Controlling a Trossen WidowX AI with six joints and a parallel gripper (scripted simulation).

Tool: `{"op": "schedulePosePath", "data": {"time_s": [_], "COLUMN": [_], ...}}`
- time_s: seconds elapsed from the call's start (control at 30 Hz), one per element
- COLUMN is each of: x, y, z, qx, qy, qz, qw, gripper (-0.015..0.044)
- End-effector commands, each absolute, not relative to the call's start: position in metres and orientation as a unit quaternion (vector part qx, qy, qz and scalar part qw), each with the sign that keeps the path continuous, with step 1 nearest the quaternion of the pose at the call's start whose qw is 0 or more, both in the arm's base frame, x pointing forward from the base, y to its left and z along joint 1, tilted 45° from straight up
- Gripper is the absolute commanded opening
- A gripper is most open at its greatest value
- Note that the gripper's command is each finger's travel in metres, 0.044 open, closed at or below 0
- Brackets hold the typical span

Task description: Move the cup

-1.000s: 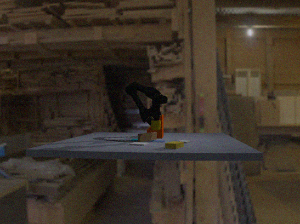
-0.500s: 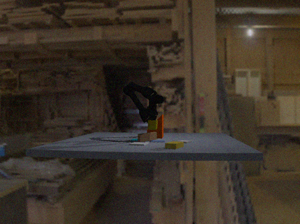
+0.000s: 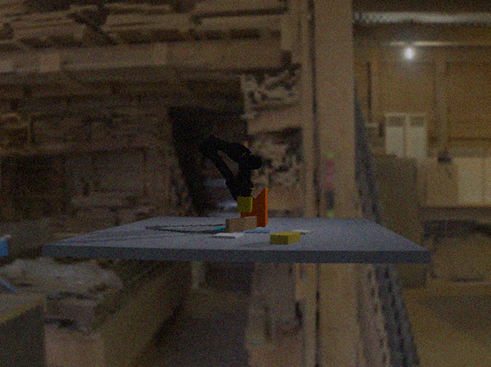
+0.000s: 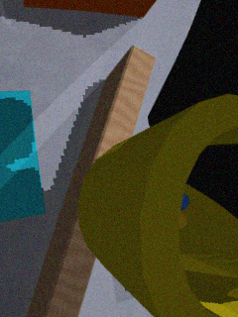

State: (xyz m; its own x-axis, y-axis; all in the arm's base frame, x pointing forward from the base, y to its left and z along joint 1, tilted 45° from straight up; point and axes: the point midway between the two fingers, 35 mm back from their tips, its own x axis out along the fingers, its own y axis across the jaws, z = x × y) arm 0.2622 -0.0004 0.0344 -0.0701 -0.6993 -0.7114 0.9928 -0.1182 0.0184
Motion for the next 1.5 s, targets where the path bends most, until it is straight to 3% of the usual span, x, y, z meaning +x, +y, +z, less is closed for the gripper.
{"op": "schedulePosePath", "data": {"time_s": [0.0, 1.47], "x": [0.257, 0.215], "y": [-0.005, -0.049], "z": [0.041, 0.093], "qx": [0.292, 0.29], "qy": [0.25, 0.25], "qz": [-0.686, -0.687], "qw": [0.618, 0.618], "gripper": [0.0, 0.0]}}
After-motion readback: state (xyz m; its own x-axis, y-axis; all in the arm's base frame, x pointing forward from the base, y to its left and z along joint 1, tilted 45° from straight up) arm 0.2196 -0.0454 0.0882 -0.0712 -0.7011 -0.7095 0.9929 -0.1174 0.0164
